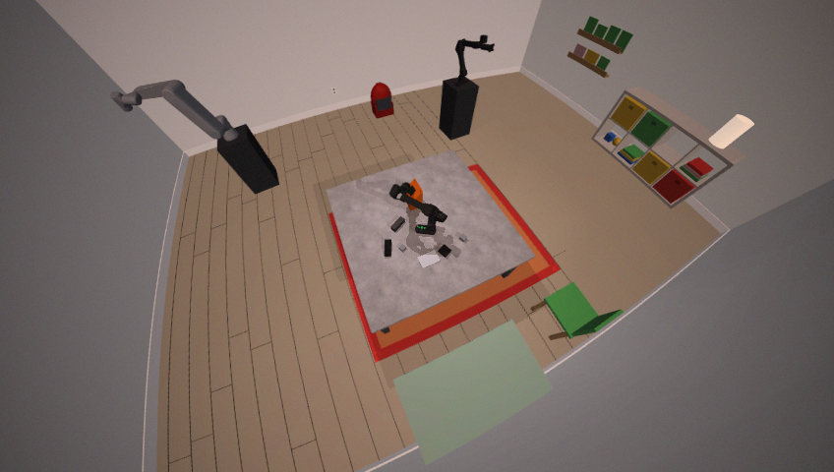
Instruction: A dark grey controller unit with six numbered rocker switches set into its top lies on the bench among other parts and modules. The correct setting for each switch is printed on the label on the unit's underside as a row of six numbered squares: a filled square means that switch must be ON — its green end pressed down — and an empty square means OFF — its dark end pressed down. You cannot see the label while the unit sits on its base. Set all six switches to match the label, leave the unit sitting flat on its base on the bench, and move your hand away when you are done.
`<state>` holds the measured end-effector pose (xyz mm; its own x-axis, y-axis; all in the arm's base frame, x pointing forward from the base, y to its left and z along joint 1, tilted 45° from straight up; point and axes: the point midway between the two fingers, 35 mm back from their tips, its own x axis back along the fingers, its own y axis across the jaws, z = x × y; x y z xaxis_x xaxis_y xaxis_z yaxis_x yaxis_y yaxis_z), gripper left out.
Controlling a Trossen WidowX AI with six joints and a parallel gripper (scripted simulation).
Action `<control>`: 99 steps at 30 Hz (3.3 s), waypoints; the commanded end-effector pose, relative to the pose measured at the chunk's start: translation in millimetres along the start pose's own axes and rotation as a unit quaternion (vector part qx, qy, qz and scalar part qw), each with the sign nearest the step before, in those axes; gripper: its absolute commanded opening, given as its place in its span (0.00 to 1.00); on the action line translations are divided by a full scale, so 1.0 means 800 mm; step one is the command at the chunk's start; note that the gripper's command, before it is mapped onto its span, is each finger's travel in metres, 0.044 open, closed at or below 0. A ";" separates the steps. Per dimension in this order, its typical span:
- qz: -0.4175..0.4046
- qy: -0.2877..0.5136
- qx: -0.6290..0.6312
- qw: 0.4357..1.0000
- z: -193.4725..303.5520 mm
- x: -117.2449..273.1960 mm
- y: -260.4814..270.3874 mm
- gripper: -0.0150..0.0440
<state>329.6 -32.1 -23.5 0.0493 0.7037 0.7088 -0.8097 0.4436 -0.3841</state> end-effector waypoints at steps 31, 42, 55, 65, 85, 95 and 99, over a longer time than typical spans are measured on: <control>-0.001 0.000 0.002 1.000 -0.010 -0.051 0.002 0.25; -0.001 0.000 0.002 1.000 -0.010 -0.054 0.002 0.25; -0.001 -0.001 0.002 1.000 -0.010 0.003 0.001 0.25; -0.001 0.000 0.005 1.000 0.053 0.007 -0.011 0.25; -0.007 0.001 0.005 1.000 0.052 0.005 -0.015 0.25; -0.098 0.001 0.004 0.995 0.053 -0.028 -0.072 0.25; -0.104 0.001 0.003 0.995 0.054 -0.031 -0.076 0.25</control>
<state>348.5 -96.2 9.0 0.1961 0.6176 0.7617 -0.7863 0.5632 -0.2542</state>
